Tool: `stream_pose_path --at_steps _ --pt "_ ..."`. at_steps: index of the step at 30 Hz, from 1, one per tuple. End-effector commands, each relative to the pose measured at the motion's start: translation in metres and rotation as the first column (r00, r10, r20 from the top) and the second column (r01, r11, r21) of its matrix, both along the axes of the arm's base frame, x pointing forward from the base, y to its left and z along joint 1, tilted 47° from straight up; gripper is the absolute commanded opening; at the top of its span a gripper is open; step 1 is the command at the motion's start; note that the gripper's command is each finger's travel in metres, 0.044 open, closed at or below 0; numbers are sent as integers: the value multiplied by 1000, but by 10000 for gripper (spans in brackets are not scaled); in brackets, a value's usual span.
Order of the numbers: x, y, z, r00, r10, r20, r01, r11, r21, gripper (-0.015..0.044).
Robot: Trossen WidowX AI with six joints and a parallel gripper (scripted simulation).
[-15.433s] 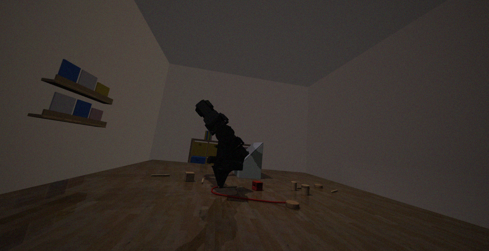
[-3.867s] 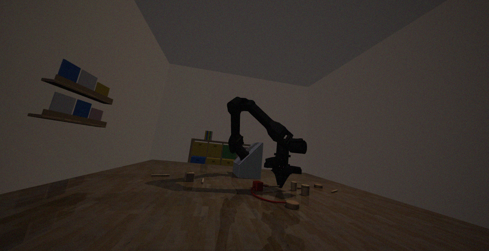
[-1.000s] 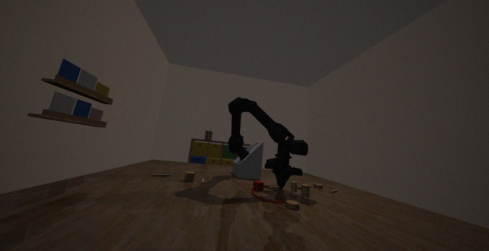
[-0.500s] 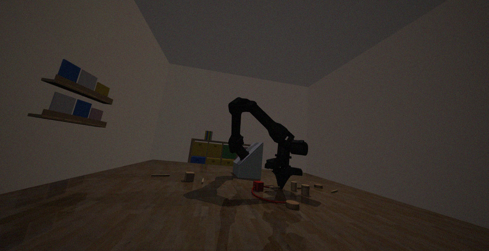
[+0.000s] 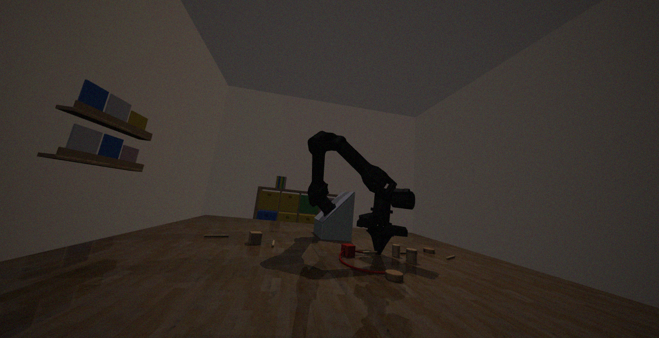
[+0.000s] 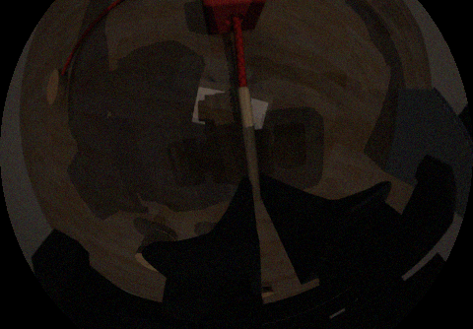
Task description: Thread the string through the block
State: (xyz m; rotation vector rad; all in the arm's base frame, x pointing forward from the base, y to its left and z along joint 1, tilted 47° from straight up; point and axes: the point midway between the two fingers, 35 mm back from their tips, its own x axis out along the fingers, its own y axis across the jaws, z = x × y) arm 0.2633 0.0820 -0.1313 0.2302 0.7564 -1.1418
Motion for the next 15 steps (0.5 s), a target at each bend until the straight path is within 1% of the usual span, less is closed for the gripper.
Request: stream_pose_path --at_steps 1,5,11,13,15 --pt "0 0 -3 1000 -7 4 7 1000 7 0" --pt "0 0 -3 1000 -7 4 7 1000 7 0" --pt "0 0 0 1000 0 0 0 1000 0 157" --pt "-1 8 6 1000 1 1 -1 1000 2 210" --pt "-4 30 25 1000 2 3 -2 1000 6 210"
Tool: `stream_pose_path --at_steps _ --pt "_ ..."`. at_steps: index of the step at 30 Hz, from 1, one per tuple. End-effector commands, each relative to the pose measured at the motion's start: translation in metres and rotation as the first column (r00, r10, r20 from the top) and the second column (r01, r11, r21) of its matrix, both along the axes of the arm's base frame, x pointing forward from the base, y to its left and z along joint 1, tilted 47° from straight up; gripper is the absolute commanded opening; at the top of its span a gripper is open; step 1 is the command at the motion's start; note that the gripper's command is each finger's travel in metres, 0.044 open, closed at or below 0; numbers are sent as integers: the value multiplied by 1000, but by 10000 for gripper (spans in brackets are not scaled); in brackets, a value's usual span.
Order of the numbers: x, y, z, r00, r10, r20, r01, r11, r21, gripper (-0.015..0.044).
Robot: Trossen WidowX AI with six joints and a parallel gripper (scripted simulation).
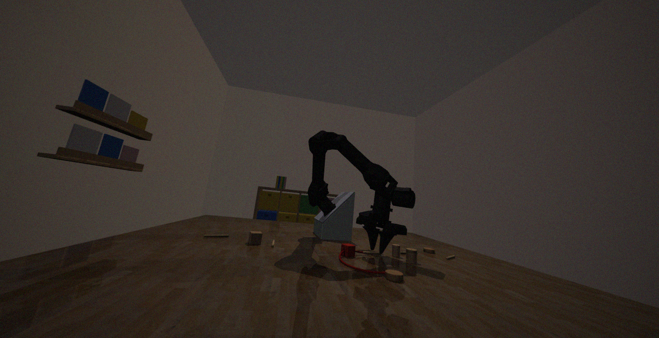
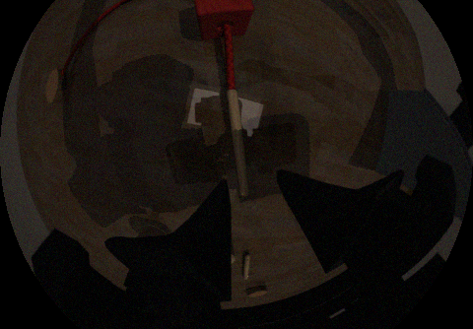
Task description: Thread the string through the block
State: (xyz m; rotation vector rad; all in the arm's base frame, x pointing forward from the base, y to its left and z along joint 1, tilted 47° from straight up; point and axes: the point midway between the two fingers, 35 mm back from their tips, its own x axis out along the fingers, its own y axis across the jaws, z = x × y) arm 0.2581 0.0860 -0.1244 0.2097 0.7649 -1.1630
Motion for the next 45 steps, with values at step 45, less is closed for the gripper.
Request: stream_pose_path --at_steps 45 --pt "-11 73 60 999 36 30 -36 999 23 440"
